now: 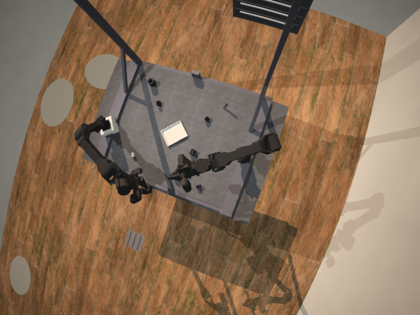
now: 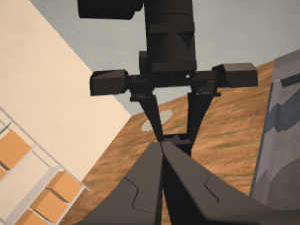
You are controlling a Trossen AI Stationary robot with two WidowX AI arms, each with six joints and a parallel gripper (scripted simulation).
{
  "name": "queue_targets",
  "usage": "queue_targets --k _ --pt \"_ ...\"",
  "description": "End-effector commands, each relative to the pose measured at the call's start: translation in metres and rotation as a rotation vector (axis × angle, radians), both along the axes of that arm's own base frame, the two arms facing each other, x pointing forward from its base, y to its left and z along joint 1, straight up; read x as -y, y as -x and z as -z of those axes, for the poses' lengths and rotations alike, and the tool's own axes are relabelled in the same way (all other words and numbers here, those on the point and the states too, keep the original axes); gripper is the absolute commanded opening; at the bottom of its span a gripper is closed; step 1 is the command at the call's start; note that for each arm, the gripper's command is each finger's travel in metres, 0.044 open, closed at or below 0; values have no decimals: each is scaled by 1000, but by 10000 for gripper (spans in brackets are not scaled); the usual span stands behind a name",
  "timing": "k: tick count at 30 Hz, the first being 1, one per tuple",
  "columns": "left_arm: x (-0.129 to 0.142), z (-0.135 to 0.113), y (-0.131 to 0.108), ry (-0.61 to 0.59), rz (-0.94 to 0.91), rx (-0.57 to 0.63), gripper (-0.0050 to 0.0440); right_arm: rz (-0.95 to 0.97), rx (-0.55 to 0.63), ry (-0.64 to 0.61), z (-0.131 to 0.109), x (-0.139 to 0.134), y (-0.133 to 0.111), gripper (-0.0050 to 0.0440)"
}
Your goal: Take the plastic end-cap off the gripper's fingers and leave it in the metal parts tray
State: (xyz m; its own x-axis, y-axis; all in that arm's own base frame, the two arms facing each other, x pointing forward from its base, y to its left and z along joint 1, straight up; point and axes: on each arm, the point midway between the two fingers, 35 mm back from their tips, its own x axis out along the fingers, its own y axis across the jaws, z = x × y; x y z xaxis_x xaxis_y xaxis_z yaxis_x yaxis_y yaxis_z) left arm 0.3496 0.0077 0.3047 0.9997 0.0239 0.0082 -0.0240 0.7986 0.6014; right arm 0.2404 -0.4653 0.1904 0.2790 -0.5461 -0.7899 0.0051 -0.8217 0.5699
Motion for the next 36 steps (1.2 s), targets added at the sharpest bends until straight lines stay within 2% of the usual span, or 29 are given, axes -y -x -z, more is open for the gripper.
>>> queue_targets --k 1,12,17,21,29,31,36 --pt "3 -10 10 129 14 28 0 0 15 29 -15 0 0 0" --pt "9 -22 35 607 49 57 0 0 15 29 -15 0 0 0" --pt "9 -22 37 662 53 57 0 0 15 29 -15 0 0 0" --pt "9 -24 37 639 55 63 0 0 15 29 -15 0 0 0" --pt "9 -25 37 638 55 64 0 -32 26 -67 13 -28 -36 0" --pt "9 -25 37 638 55 64 0 -32 26 -67 13 -28 -36 0" --pt "9 -25 37 638 55 64 0 -47 24 -132 33 -48 -57 0"
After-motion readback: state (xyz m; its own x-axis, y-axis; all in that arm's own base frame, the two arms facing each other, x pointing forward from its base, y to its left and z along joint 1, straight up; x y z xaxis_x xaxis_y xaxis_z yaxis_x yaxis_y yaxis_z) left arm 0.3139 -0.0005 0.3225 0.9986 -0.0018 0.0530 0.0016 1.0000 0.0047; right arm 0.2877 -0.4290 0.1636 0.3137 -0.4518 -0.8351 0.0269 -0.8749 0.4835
